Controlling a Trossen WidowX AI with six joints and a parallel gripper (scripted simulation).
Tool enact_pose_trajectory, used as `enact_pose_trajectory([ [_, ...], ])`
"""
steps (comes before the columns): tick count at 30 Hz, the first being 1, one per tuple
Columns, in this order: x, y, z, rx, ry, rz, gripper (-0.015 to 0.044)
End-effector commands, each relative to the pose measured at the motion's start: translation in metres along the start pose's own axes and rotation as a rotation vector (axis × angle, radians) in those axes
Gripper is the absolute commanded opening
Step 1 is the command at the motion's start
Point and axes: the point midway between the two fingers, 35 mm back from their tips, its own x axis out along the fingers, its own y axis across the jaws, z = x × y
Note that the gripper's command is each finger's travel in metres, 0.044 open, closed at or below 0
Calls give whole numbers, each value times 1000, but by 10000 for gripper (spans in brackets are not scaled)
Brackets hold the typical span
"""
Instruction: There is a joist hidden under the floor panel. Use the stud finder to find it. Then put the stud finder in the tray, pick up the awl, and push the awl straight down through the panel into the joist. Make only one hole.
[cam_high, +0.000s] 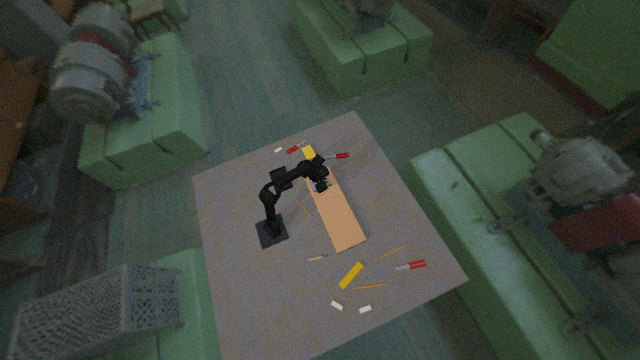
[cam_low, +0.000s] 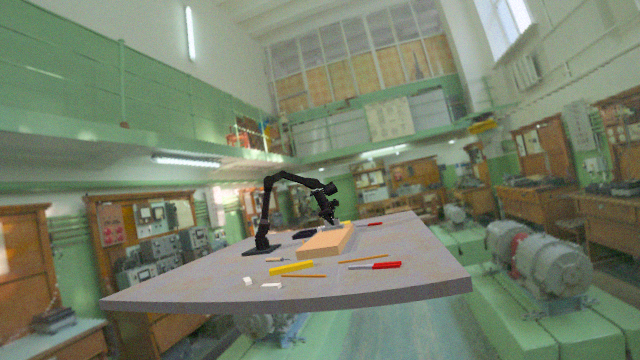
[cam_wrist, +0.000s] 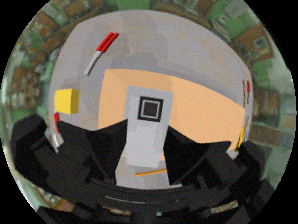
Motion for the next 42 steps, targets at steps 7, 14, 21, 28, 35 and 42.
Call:
enact_pose_trajectory([
  [7, -1, -17, -1, 0, 0, -1, 0],
  [14, -1, -28, -1, 0, 0, -2, 0],
  [21, -1, -38, -1, -1, 0, -3, 0],
  [28, -1, -48, -1, -1, 0, -4, 0],
  [35, -1, -59, -1, -1, 0, -5, 0],
  [42, -1, -69, -1, -2, 0, -6, 0],
])
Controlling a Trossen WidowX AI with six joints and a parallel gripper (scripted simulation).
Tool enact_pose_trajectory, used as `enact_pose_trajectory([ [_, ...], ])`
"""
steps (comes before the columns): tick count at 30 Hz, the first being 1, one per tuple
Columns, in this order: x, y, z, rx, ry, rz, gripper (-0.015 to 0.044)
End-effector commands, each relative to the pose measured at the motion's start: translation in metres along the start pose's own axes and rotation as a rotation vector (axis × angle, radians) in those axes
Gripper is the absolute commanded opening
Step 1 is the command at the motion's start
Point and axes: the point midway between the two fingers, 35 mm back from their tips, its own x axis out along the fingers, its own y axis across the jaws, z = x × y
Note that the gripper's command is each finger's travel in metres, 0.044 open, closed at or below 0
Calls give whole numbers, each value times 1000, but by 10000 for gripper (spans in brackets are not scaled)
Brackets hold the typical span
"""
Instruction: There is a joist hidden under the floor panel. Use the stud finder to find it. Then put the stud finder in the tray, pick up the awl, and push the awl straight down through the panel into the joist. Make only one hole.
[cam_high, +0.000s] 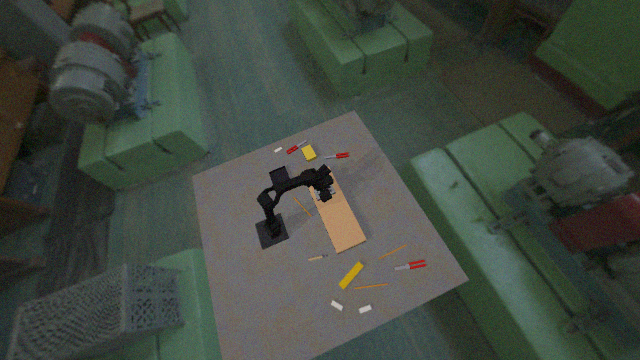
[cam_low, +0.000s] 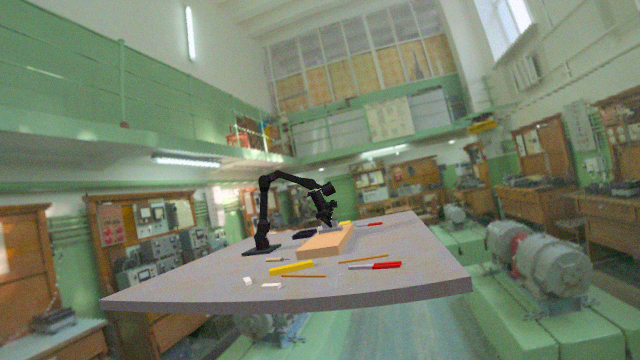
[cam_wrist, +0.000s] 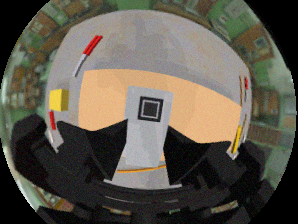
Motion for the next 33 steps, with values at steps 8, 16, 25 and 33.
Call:
enact_pose_trajectory([
  [8, -1, -18, -1, 0, -1, -2, 0],
  [16, -1, -30, -1, -1, -1, -3, 0],
  [25, -1, -44, -1, -1, -1, -4, 0],
  [33, -1, -55, -1, -1, -1, -6, 0],
])
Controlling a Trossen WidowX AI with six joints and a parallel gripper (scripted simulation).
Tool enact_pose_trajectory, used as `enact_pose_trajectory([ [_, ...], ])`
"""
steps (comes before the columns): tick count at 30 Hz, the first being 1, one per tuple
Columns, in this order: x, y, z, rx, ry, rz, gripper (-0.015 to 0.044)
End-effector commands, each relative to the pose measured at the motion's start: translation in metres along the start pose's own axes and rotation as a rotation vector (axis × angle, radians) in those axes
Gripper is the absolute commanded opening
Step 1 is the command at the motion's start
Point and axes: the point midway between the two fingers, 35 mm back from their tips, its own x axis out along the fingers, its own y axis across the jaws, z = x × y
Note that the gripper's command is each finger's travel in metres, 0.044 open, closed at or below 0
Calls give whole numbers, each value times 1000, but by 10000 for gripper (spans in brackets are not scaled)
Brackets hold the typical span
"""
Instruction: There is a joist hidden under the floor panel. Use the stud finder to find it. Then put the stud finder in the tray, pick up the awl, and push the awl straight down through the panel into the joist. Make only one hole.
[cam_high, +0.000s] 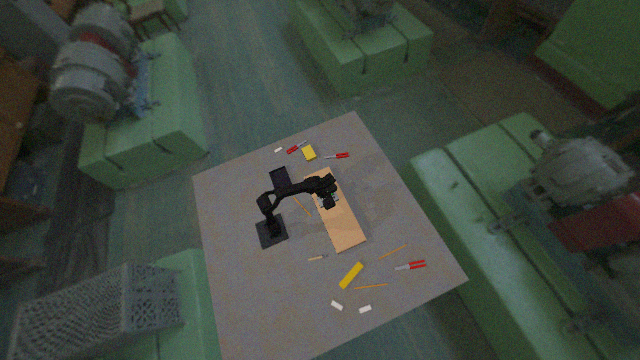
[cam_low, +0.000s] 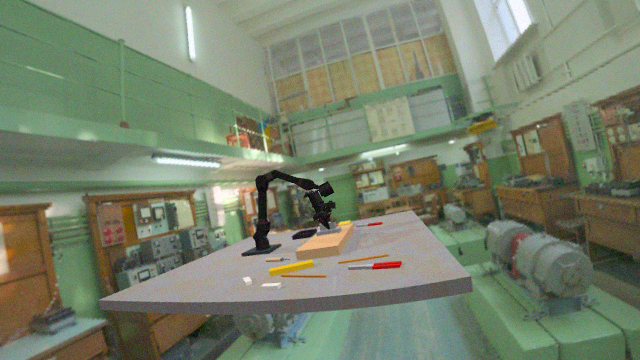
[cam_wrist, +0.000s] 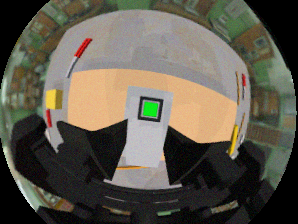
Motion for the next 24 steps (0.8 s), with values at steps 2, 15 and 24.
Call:
enact_pose_trajectory([
  [2, 0, -9, -1, 0, -1, -1, 0],
  [15, 0, -28, -1, -1, -1, -3, 0],
  [24, 0, -42, -1, -1, -1, -5, 0],
])
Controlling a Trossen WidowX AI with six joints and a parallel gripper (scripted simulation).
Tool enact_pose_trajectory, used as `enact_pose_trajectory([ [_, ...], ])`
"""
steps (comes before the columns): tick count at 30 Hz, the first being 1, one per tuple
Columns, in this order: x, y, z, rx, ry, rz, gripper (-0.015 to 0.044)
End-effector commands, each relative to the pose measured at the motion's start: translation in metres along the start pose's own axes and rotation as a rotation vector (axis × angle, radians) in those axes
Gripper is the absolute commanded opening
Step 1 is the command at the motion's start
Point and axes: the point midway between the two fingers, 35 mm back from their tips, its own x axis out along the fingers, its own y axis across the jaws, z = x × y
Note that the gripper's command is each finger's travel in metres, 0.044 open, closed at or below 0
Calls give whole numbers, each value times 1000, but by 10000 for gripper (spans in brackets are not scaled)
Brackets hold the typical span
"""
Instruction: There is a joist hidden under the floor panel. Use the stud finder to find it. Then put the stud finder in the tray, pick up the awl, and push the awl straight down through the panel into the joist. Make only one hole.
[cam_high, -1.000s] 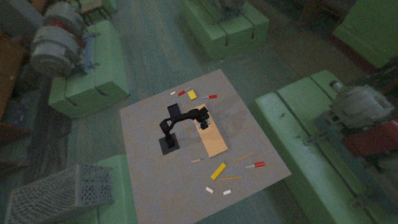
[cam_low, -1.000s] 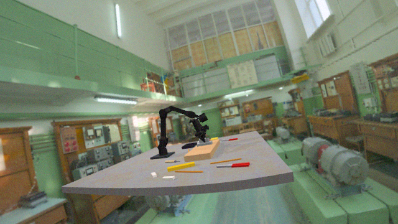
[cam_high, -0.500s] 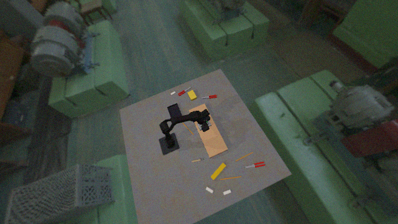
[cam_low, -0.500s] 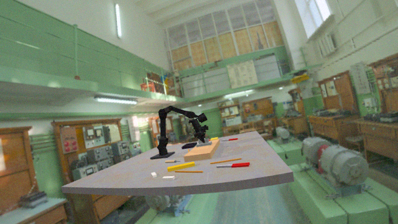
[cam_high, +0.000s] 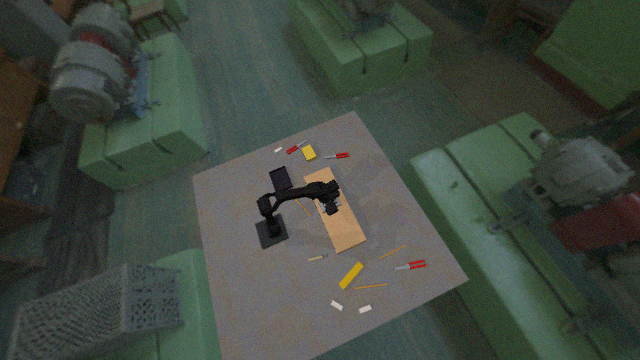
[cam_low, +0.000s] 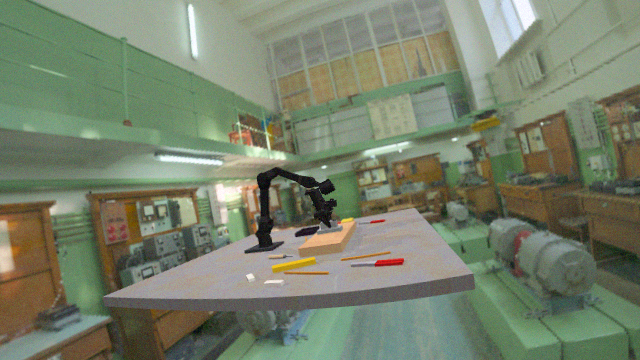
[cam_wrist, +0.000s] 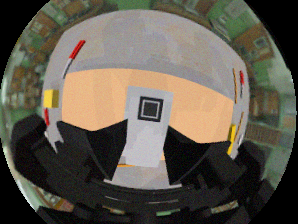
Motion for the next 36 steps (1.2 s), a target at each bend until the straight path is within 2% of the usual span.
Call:
enact_pose_trajectory([
  [1, 0, -7, 0, 0, -2, -1, 0],
  [36, -1, -60, 0, -2, -1, -7, 0],
])
